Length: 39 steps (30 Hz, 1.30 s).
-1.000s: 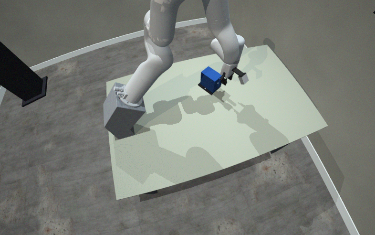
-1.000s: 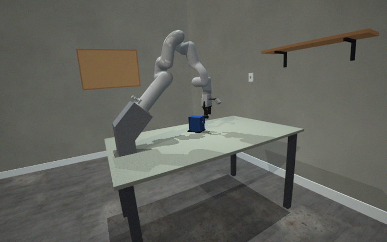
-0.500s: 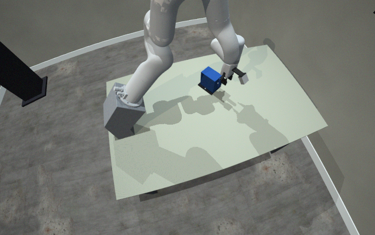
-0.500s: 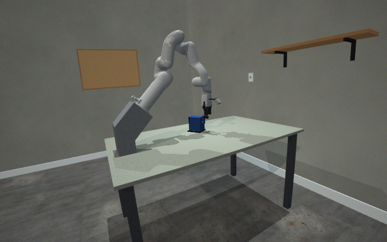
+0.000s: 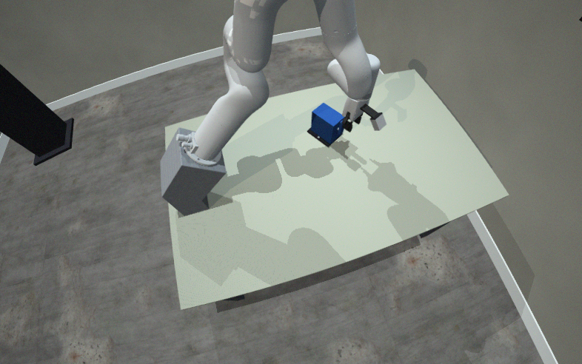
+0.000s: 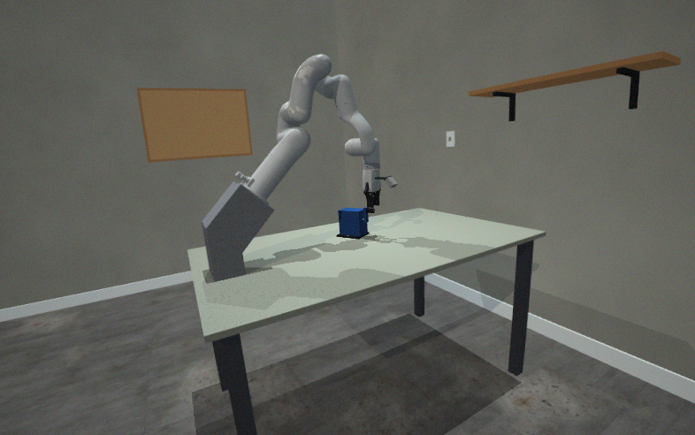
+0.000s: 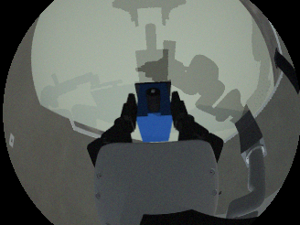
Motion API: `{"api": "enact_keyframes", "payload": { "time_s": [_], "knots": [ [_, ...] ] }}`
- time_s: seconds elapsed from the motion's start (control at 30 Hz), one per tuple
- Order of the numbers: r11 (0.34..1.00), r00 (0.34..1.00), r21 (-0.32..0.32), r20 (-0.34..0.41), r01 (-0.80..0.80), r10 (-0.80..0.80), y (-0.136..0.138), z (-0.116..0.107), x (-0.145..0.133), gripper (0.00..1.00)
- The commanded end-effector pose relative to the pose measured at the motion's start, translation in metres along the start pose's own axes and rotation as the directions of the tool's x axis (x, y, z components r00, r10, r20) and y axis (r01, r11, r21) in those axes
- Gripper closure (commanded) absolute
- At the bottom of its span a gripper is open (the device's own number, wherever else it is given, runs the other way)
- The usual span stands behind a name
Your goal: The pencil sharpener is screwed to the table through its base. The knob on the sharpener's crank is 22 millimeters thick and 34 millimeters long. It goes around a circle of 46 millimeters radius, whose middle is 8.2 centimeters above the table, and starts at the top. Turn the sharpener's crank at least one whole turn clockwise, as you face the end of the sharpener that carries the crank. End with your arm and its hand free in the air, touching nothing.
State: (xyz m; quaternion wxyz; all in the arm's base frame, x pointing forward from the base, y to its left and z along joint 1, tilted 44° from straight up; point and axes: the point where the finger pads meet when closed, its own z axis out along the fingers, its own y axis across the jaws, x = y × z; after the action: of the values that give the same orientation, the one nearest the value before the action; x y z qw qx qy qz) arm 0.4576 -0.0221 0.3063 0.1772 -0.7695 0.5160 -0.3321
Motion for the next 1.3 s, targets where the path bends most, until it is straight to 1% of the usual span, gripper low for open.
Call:
{"api": "enact_keyframes", "payload": {
  "time_s": [0.0, 0.67, 1.0, 1.27],
  "knots": [
    [1.000, 1.000, 0.003, -0.001, 0.000, 0.000, -0.001, -0.001, 0.001, 0.46],
    [1.000, 1.000, 0.003, -0.001, 0.000, 0.000, -0.001, 0.001, 0.001, 0.46],
    [1.000, 1.000, 0.003, -0.001, 0.000, 0.000, -0.001, 0.006, 0.001, 0.46],
    [1.000, 1.000, 0.003, -0.001, 0.000, 0.000, -0.001, 0.014, 0.001, 0.46]
  ]
}}
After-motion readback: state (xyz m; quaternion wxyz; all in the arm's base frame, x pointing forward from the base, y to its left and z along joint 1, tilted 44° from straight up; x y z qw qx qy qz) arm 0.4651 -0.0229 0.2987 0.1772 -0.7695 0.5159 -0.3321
